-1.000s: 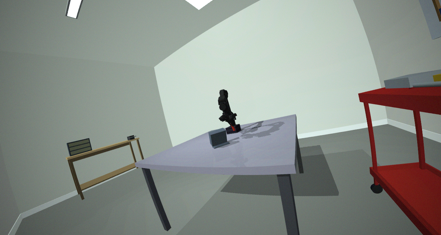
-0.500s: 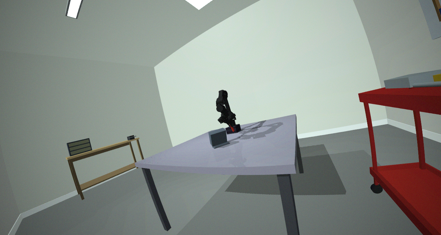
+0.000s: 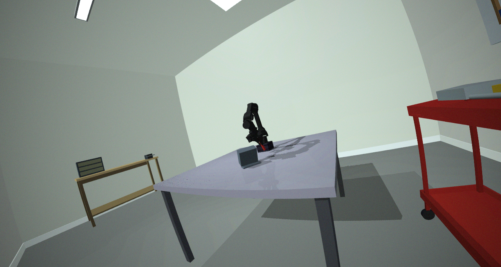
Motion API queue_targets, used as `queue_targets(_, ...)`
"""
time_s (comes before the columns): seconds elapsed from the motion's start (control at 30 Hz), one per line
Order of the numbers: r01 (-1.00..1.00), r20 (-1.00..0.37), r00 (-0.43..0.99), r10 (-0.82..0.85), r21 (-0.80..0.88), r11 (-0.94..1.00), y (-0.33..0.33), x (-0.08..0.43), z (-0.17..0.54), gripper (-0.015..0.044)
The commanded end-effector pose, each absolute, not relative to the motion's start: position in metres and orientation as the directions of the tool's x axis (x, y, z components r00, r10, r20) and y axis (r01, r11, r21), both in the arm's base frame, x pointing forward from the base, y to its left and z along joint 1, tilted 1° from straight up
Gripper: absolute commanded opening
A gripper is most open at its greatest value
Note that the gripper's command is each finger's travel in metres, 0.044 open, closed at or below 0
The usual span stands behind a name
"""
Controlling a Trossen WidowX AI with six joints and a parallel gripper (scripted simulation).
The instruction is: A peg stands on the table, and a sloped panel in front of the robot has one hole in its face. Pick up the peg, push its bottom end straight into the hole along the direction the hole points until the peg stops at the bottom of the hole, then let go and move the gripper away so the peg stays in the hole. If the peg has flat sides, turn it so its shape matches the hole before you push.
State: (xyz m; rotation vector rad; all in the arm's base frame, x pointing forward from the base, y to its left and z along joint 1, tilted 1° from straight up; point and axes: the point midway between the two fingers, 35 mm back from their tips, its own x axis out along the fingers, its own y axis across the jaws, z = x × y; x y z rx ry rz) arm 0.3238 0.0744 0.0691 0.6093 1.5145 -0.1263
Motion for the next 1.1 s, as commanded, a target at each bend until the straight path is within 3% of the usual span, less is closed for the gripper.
queue_targets(0.0,0.415,-0.946,0.085,0.314,0.32,0.852,0.071,0.324,0.066,0.0)
queue_targets(1.07,0.203,-0.883,0.166,0.44,0.467,0.861,0.046,0.338,0.06,0.0)
